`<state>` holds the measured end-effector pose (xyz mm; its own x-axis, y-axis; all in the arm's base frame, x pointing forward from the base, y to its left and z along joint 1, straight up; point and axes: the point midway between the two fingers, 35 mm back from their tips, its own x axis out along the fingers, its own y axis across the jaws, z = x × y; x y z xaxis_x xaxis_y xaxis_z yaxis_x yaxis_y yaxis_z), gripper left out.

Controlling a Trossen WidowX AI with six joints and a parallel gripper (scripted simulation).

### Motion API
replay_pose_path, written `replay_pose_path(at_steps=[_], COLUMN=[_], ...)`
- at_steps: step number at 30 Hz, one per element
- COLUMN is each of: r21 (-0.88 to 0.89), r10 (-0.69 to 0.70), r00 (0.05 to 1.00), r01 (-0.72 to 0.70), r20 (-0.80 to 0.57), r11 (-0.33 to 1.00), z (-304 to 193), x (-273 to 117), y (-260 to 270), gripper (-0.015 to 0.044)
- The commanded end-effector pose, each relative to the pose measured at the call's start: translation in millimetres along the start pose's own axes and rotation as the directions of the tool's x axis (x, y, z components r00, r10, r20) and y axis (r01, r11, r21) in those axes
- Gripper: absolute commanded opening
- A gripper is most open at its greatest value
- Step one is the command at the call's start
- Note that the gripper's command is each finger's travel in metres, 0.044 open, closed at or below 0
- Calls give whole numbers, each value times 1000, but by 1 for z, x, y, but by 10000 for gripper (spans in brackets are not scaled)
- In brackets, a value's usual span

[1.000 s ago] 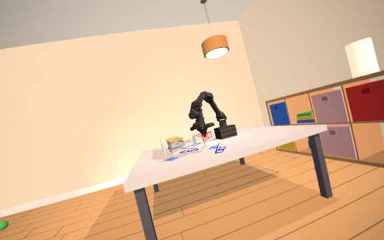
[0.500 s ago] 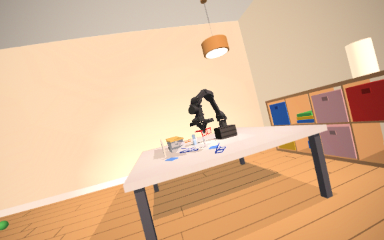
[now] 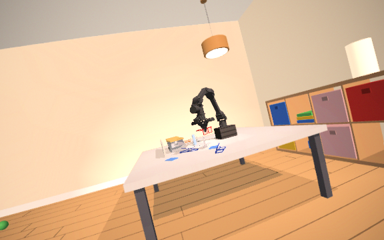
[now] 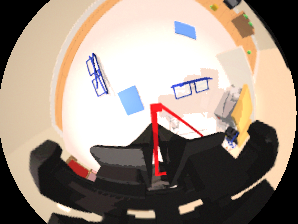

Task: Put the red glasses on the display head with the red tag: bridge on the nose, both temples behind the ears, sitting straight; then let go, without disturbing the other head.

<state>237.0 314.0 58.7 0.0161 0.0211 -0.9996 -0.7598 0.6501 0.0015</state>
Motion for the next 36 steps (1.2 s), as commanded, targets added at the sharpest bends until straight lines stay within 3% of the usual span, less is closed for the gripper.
replay_pose_path(at_steps=[1,10,20,36], r21=[-1,-1,-1,-1], r10=[0,0,0,0], r00=[1000,1000,1000,1000], r01=[0,0,0,0], r20=[1,0,-1,-1], r11=[1000,1000,1000,1000], z=[-12,-22,-23,-30], x=[1,6,61,63], y=[-4,-6,-7,-1], gripper=[0,0,0,0])
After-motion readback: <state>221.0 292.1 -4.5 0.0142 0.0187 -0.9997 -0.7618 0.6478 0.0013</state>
